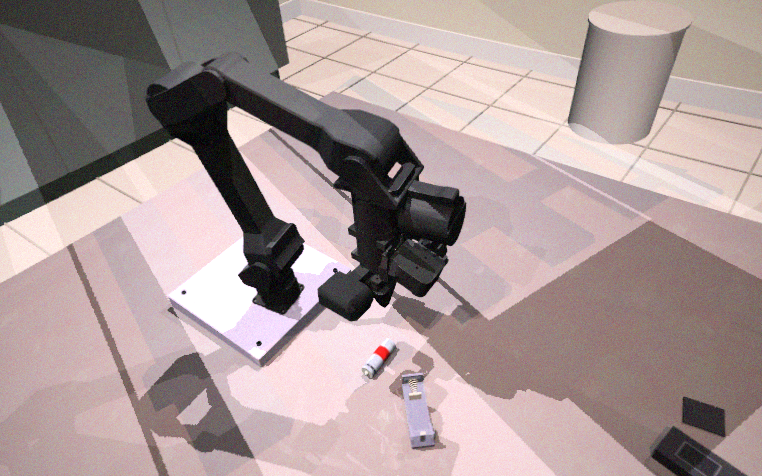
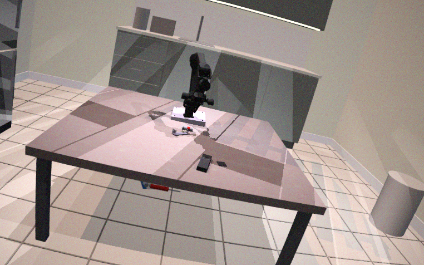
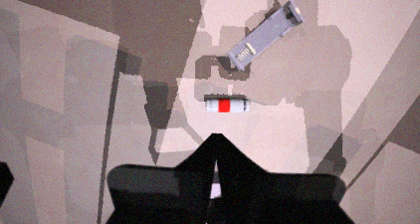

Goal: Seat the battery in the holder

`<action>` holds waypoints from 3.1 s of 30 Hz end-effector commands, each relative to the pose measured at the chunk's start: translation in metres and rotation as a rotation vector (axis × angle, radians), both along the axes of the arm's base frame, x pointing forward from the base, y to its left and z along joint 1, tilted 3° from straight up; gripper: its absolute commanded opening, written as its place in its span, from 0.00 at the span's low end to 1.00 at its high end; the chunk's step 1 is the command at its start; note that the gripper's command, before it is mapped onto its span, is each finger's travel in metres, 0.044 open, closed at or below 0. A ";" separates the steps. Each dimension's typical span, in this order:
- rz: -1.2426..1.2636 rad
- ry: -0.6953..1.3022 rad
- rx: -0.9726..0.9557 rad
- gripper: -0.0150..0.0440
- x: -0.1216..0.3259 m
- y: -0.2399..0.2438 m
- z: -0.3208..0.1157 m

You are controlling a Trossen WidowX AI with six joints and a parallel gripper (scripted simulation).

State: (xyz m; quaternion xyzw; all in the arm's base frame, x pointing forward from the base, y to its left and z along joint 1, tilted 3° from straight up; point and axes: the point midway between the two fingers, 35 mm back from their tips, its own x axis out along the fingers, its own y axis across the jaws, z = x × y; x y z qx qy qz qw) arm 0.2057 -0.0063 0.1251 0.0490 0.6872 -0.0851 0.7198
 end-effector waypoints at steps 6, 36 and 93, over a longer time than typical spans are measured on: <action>0.000 0.007 0.000 0.25 -0.003 0.000 0.006; 1.621 0.096 -0.065 0.64 -0.002 -0.022 -0.057; 1.621 0.096 -0.065 0.36 0.000 -0.025 -0.107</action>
